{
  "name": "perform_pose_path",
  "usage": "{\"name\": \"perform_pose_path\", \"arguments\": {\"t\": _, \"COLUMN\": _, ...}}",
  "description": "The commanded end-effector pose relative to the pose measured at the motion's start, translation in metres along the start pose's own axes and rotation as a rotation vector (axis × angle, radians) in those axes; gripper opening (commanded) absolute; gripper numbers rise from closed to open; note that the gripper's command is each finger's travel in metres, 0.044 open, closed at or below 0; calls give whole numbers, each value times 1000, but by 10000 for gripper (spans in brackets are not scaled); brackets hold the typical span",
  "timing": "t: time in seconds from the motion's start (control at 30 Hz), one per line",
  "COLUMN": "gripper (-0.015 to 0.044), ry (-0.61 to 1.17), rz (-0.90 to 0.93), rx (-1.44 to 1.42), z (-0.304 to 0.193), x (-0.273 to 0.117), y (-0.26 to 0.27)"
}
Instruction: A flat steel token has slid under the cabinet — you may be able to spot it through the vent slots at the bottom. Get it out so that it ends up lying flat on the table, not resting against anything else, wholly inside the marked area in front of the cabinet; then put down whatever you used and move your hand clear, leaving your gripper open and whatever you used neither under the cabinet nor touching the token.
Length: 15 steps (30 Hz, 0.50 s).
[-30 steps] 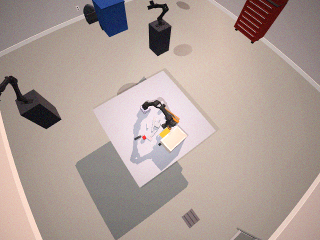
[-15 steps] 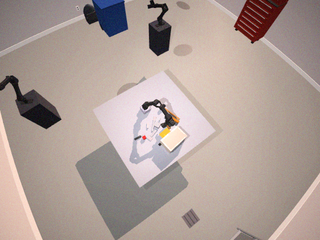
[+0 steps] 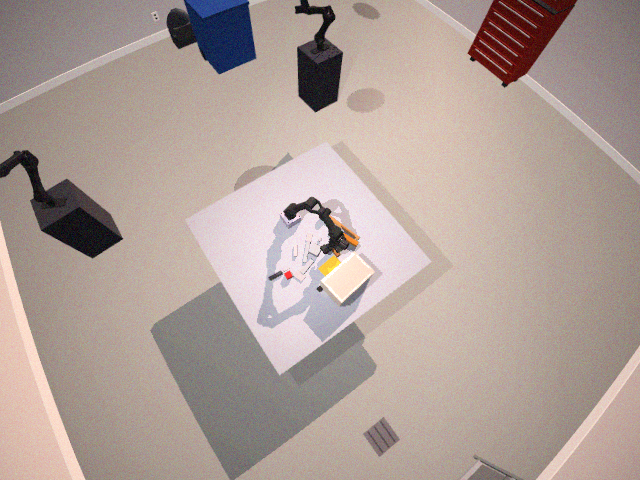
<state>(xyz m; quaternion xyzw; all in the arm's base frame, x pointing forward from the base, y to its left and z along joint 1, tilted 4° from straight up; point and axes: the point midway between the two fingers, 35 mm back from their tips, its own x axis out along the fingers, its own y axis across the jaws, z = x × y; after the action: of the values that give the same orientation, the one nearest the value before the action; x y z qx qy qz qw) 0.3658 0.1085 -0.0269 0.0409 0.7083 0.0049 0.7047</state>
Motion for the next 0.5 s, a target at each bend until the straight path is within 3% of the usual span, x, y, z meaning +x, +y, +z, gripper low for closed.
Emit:
{"name": "perform_pose_path", "arguments": {"t": 0.0, "gripper": 0, "ry": 2, "rz": -2, "rx": 3, "z": -6, "x": 1, "y": 0}}
{"name": "perform_pose_path", "arguments": {"t": 0.47, "gripper": 0, "ry": 3, "rz": -2, "rx": 3, "z": -20, "x": 1, "y": 1}}
